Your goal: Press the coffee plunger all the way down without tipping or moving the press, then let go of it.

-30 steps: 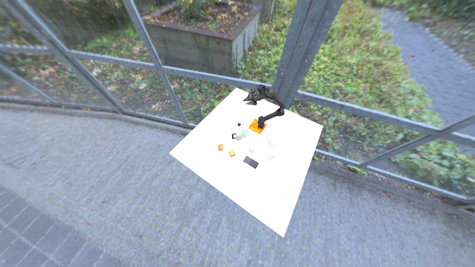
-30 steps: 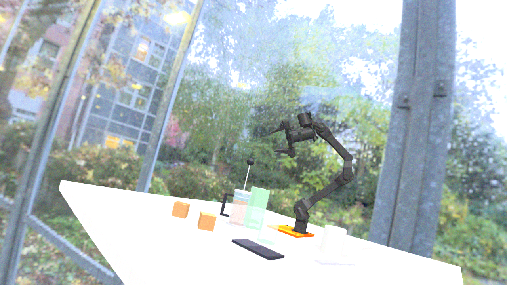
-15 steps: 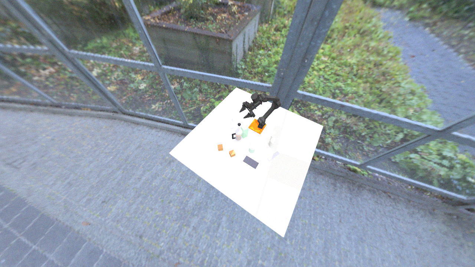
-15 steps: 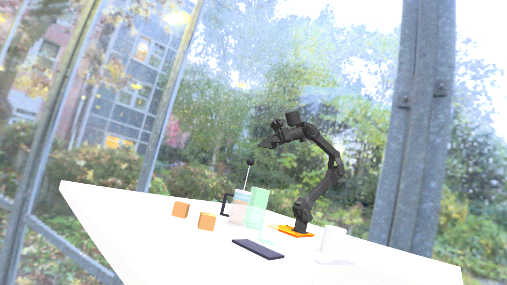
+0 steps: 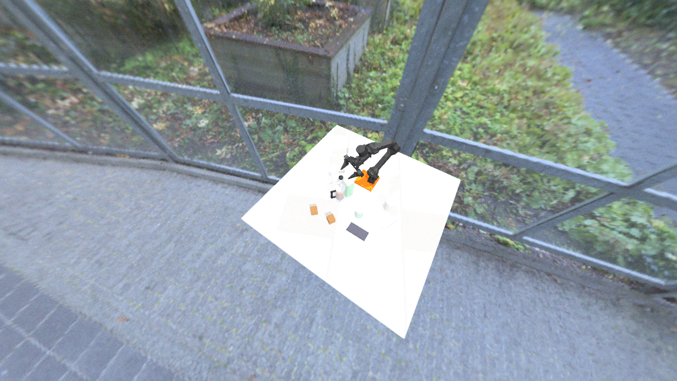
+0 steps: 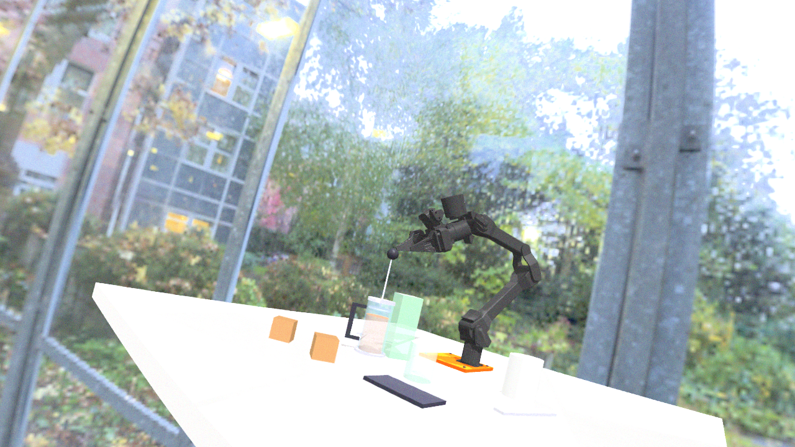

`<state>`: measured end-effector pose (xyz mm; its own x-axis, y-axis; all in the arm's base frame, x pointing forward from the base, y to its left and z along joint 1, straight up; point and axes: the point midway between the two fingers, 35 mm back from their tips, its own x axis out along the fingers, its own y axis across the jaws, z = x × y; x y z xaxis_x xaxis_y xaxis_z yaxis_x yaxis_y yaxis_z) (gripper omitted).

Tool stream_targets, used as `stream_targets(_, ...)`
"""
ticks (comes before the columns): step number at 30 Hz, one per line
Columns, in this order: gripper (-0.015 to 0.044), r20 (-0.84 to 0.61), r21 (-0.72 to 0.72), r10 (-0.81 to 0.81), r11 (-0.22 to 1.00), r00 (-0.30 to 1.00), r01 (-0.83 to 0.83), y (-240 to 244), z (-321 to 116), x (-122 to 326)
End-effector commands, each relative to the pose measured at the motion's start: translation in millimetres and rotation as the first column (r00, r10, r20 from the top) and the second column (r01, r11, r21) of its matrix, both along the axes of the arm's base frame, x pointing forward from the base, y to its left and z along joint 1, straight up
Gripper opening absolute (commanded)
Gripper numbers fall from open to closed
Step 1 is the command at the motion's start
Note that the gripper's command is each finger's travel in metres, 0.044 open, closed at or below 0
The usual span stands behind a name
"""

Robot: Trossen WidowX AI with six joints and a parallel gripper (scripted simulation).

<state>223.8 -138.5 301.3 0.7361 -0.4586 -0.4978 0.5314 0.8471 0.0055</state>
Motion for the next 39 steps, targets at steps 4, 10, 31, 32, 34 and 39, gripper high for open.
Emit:
stream_targets(4,0.044,0.005,-0.013,0.0,1.0,1.0,0.0,-3,-3,3)
stream_targets(10,0.044,0.005,-0.014,0.0,1.0,1.0,0.0,-7,-7,11)
stream_targets(31,0.0309,0.007,-0.014,0.001,1.0,1.0,0.0,-18,-19,27)
stream_targets(32,0.0282,0.007,-0.014,0.001,1.0,1.0,0.0,-18,-19,27)
stream_targets(34,0.023,0.007,-0.014,0.001,1.0,1.0,0.0,-18,-19,27)
stream_targets(39,0.0128,0.007,-0.014,0.001,1.0,1.0,0.0,-18,-19,27)
